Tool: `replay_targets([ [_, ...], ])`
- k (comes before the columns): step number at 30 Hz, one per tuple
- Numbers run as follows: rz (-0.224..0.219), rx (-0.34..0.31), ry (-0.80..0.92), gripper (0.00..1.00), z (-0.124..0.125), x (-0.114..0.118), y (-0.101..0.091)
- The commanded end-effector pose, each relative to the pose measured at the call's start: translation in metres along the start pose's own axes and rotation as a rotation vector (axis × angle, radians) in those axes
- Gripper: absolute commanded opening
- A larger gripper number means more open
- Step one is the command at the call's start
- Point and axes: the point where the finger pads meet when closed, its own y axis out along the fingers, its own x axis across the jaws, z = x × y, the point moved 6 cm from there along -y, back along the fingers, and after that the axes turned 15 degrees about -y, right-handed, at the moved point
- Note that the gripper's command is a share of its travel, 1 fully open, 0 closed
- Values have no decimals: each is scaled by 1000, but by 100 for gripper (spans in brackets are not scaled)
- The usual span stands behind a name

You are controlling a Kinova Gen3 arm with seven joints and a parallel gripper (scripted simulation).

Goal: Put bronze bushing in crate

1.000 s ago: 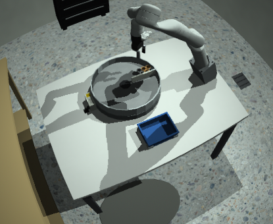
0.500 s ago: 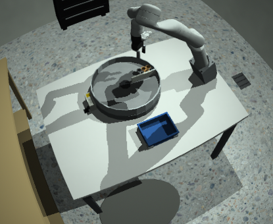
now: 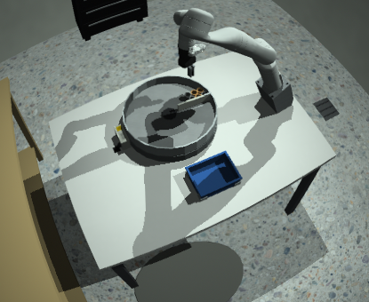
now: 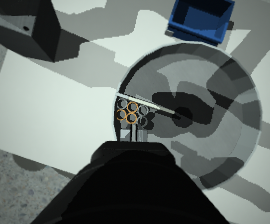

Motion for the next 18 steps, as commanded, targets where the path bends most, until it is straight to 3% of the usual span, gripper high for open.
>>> replay_targets([
  [1, 0, -1, 1, 27, 0, 0, 0],
  [7, 0, -1, 249, 27, 1, -2, 7],
  [18, 0, -1, 249, 27, 1, -2, 7],
])
